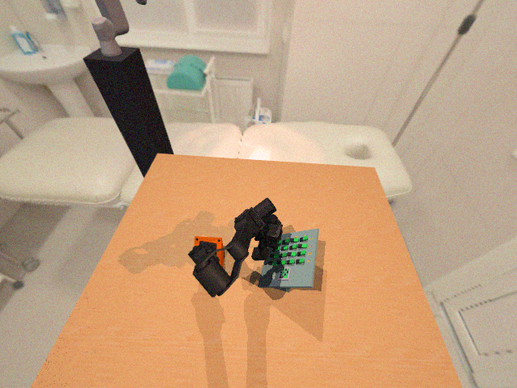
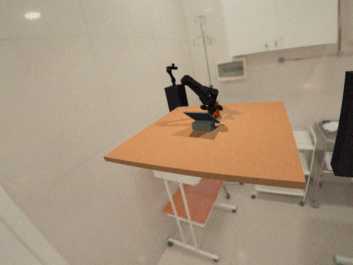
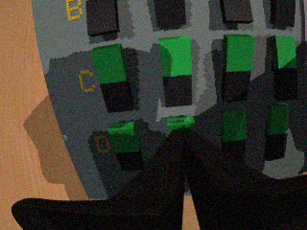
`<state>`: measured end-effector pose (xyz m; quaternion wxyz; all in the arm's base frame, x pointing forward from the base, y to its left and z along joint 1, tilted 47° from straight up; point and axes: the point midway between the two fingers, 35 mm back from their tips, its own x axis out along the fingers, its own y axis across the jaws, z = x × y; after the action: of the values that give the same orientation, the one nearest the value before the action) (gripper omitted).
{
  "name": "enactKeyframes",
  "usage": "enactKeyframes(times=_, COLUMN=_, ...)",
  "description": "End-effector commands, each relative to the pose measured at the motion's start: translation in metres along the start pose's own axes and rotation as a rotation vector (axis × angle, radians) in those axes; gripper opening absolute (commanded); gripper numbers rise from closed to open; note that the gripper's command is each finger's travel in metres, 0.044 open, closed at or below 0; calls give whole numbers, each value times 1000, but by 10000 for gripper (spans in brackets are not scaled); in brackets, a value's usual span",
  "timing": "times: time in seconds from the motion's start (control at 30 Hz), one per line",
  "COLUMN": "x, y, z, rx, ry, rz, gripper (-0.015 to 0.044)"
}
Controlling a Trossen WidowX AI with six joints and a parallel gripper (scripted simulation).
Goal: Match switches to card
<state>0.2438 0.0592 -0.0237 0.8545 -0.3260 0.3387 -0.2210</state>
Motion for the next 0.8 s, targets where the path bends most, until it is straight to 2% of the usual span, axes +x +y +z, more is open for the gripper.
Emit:
enactKeyframes(times=0.0, x=1, y=0, z=0, rx=-3, ry=-1, rz=-2, gripper=0)
enactKeyframes(times=0.77, x=4, y=0, z=0, rx=-4, ry=-1, rz=-2, gripper=0)
